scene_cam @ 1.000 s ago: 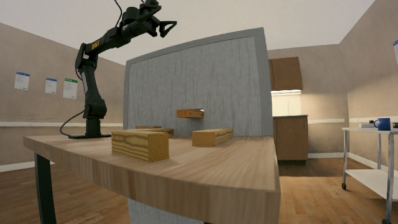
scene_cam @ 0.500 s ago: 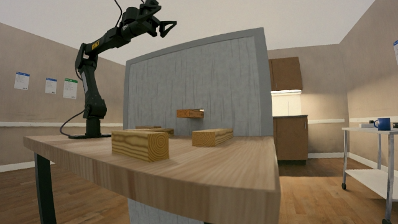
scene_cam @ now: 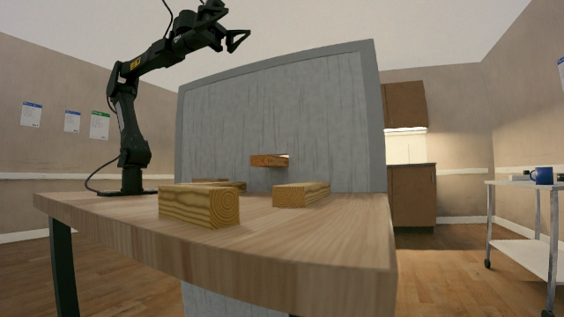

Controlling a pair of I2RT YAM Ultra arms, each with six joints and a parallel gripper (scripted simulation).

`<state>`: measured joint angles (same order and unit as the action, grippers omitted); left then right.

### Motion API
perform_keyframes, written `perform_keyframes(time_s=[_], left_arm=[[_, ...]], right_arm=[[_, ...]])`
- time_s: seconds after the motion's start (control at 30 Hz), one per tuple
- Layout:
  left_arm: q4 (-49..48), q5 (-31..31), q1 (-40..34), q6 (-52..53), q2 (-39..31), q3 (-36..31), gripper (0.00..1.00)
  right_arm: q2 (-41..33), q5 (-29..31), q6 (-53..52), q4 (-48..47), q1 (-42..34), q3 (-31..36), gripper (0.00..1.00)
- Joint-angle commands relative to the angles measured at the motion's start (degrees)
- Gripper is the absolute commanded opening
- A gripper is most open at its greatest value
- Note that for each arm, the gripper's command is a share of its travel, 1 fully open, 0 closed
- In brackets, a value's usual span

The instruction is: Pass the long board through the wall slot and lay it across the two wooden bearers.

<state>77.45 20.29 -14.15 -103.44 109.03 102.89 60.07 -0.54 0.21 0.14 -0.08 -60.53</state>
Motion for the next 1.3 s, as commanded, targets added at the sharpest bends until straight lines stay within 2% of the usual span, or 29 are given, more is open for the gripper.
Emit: perform_keyframes(time_s=[0.0,1.27], left_arm=[[0.8,-0.5,-0.9,-0.5,-1.7,-1.7,0.78],[0.9,-0.1,-0.2,0.3,-0.9,1.1,0.78]], right_arm=[[-1.2,0.6,-0.3,0.4,0.1,-2.5,1.0],[-1.2,0.6,-0.3,0.4,0.1,-2.5,1.0]])
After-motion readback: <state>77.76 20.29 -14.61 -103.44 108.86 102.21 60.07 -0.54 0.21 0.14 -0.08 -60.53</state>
